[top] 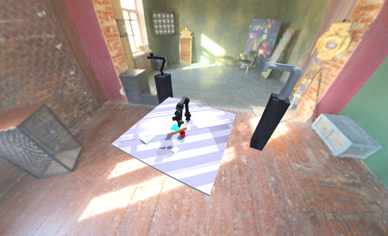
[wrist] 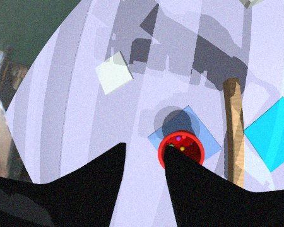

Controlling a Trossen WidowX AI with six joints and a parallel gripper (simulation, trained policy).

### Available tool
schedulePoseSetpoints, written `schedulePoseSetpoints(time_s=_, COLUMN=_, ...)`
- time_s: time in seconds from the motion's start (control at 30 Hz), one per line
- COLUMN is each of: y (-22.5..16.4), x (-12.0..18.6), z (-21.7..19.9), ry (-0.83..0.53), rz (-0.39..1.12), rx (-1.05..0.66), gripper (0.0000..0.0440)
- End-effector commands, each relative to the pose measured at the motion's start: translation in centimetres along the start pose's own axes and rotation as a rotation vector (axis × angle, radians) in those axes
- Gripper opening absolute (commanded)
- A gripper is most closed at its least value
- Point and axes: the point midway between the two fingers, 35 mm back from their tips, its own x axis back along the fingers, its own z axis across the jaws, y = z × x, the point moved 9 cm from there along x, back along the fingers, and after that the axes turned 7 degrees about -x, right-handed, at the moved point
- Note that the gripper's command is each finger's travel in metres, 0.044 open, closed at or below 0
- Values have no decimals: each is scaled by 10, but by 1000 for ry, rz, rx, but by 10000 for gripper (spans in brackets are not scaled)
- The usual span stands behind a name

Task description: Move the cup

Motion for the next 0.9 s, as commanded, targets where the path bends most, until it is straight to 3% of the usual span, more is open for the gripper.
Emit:
schedulePoseSetpoints(time_s=0.0, y=-2, x=-14, z=-1, ry=-76, rz=26, rx=-9, gripper=134)
schedulePoseSetpoints(time_s=0.87, y=-18, x=-84, z=-24, ry=-439, rz=126, rx=-19, gripper=163)
